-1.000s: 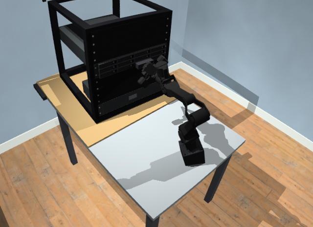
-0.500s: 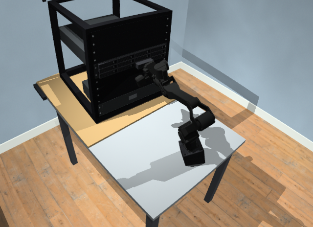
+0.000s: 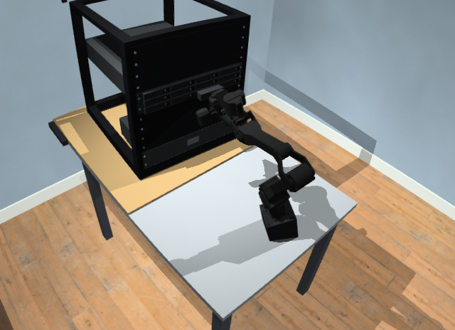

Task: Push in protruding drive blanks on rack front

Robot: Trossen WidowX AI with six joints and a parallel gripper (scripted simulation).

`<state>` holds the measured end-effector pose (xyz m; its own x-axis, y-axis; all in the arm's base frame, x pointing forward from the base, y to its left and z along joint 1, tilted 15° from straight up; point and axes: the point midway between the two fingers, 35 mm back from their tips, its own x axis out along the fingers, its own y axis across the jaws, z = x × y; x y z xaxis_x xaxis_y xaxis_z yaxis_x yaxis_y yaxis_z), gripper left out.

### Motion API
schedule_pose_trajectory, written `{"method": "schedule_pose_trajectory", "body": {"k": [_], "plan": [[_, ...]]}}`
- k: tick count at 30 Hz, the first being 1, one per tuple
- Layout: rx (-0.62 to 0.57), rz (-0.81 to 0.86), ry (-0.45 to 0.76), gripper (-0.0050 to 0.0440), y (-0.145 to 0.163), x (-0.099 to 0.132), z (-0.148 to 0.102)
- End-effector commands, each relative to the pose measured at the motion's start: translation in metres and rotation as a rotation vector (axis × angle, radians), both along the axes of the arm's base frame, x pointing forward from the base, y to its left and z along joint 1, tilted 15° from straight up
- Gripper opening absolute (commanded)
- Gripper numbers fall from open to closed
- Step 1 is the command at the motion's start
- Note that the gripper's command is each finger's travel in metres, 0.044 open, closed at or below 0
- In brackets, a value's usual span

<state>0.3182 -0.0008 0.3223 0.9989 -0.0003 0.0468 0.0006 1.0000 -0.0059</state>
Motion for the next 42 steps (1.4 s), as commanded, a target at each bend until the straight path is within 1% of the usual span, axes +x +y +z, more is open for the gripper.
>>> {"method": "schedule_pose_trajectory", "body": {"k": [1, 11, 16, 21, 23, 30, 38, 40, 42], "plan": [[0.006, 0.001, -0.003, -0.0050, 0.001, -0.002, 0.001], [0.027, 0.003, -0.004, -0.0050, 0.000, -0.002, 0.000], [0.070, 0.007, -0.006, -0.0050, -0.001, -0.003, 0.000], [0.143, 0.015, -0.009, -0.0050, -0.004, -0.003, -0.001], [0.143, 0.015, -0.009, -0.0050, -0.004, -0.003, -0.001], [0.298, 0.032, -0.015, -0.0050, -0.010, -0.003, -0.002], [0.540, 0.062, -0.020, -0.0050, -0.018, -0.005, -0.005], [0.540, 0.062, -0.020, -0.0050, -0.018, -0.005, -0.005], [0.609, 0.070, -0.021, -0.0050, -0.021, -0.006, -0.005]]}}
